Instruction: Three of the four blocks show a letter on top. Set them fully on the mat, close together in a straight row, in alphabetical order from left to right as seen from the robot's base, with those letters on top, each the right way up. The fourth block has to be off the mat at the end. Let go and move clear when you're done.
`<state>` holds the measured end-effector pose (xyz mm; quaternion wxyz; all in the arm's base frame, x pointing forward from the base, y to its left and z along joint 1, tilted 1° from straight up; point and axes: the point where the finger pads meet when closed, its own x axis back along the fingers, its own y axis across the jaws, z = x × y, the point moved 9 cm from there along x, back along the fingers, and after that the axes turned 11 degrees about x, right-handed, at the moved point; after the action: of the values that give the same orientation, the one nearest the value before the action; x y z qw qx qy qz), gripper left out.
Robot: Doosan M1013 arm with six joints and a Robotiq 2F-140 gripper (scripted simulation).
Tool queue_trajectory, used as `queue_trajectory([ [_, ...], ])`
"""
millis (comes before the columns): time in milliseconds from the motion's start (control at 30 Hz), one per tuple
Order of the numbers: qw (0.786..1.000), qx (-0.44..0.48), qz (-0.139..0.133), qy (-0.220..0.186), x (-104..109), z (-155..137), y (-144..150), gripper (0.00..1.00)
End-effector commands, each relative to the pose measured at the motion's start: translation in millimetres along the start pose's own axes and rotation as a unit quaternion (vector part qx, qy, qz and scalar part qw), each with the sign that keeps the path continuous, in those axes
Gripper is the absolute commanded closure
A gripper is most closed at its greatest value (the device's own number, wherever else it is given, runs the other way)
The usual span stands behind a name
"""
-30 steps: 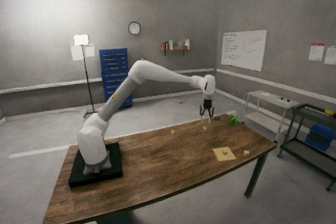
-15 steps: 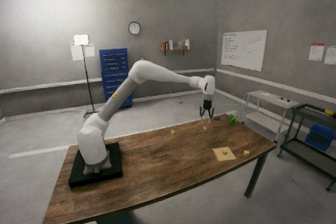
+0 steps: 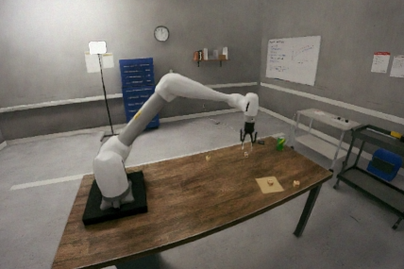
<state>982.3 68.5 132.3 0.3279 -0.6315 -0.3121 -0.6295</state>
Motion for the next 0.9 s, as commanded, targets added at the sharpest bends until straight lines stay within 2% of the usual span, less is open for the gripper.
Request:
queue_trajectory([
  [0,1.0,0.0,-0.001,0.001,-4,0,0,0.54],
  [533,1.0,0.0,-0.001,0.001,-22,0,0,0.54],
  [867,1.0,0.0,-0.001,0.001,-26,0,0,0.54],
])
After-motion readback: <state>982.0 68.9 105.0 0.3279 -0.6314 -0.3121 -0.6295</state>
